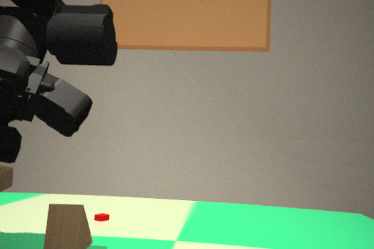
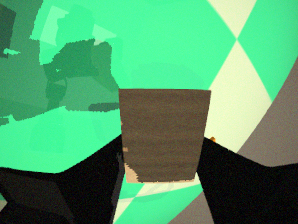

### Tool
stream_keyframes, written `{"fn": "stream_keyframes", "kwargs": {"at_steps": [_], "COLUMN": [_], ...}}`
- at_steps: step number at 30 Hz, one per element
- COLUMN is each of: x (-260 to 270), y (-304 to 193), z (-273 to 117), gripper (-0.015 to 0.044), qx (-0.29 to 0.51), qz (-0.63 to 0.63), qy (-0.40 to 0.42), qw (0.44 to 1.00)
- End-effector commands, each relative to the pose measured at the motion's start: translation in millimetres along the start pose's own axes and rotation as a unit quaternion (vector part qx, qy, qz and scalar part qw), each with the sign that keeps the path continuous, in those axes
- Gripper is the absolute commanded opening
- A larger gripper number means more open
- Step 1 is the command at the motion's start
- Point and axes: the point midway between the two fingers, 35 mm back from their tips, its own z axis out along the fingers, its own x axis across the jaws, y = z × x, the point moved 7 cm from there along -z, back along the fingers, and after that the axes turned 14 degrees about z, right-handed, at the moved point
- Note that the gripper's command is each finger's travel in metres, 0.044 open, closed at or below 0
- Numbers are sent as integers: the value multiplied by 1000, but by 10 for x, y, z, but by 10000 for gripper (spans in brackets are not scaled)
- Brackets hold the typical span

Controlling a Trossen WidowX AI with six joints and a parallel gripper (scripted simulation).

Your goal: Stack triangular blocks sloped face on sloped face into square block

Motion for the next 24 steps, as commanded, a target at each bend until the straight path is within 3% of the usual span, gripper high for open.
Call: {"fn": "stream_keyframes", "kwargs": {"at_steps": [1, 12, 24], "x": [-29, -115, -213], "y": [2, 1, -3], "z": [2, 8, 8], "gripper": [0, 0, 0], "qx": [2, 16, 44], "qz": [61, 241, 429], "qy": [16, 59, 99], "qw": [998, 969, 897]}}
